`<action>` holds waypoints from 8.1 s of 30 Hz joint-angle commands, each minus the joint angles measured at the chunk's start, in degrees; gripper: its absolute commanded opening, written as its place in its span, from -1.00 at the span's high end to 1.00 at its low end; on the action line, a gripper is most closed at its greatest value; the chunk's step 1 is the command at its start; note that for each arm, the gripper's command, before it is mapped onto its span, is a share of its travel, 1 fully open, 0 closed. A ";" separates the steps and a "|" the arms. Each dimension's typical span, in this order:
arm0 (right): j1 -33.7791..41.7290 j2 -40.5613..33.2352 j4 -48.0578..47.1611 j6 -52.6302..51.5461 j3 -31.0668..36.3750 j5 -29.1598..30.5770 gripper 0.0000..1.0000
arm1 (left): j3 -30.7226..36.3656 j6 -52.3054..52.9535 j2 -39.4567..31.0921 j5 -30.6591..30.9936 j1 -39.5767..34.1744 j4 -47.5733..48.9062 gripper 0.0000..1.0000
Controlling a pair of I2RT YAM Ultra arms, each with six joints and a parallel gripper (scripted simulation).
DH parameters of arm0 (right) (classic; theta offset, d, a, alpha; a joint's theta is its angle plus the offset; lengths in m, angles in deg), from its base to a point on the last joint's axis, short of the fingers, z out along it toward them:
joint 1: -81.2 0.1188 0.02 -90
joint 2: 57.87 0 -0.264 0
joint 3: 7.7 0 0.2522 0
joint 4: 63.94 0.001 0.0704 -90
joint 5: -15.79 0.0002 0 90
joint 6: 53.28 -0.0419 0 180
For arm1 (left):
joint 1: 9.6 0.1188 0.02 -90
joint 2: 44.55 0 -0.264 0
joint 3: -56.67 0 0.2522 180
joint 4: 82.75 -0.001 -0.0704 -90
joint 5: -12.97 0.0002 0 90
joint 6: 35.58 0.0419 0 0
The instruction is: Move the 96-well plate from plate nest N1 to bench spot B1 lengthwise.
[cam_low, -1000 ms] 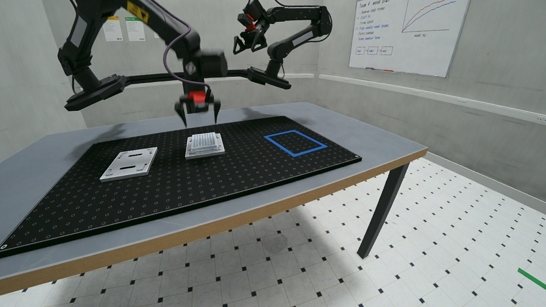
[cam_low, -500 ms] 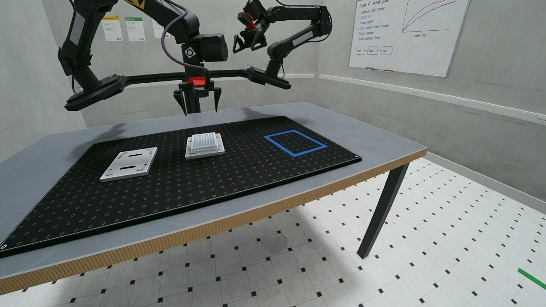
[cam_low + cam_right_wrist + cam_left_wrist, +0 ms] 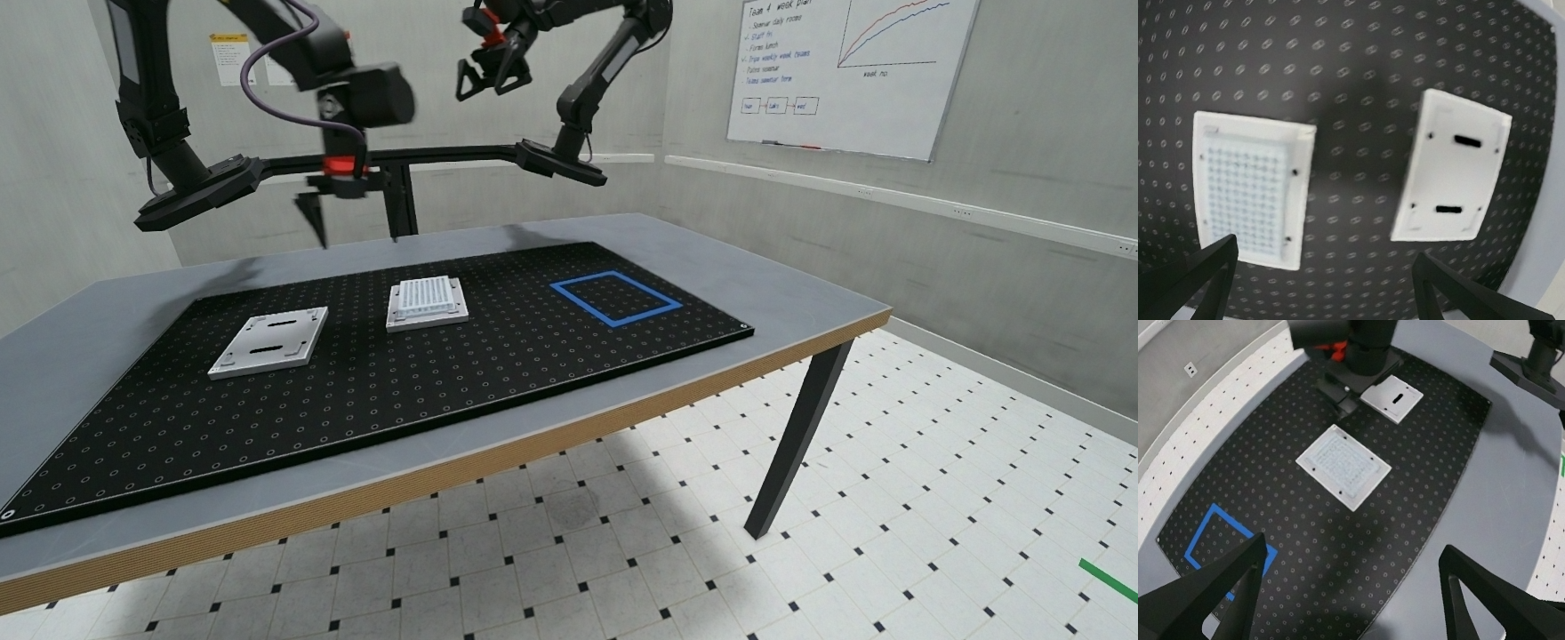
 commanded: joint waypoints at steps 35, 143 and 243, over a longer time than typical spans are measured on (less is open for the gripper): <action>-59.73 -58.85 -54.61 77.79 54.15 -24.57 -1.00 | -24.57 15.63 63.43 12.86 24.76 29.46 -1.00; 45.38 -88.93 14.70 19.33 47.43 6.66 -1.00 | -82.69 -44.62 95.76 10.33 27.88 -26.64 -1.00; 14.13 -8.87 -80.40 58.68 35.41 -17.93 -1.00 | -33.27 -13.86 55.02 10.29 67.58 -4.63 -0.61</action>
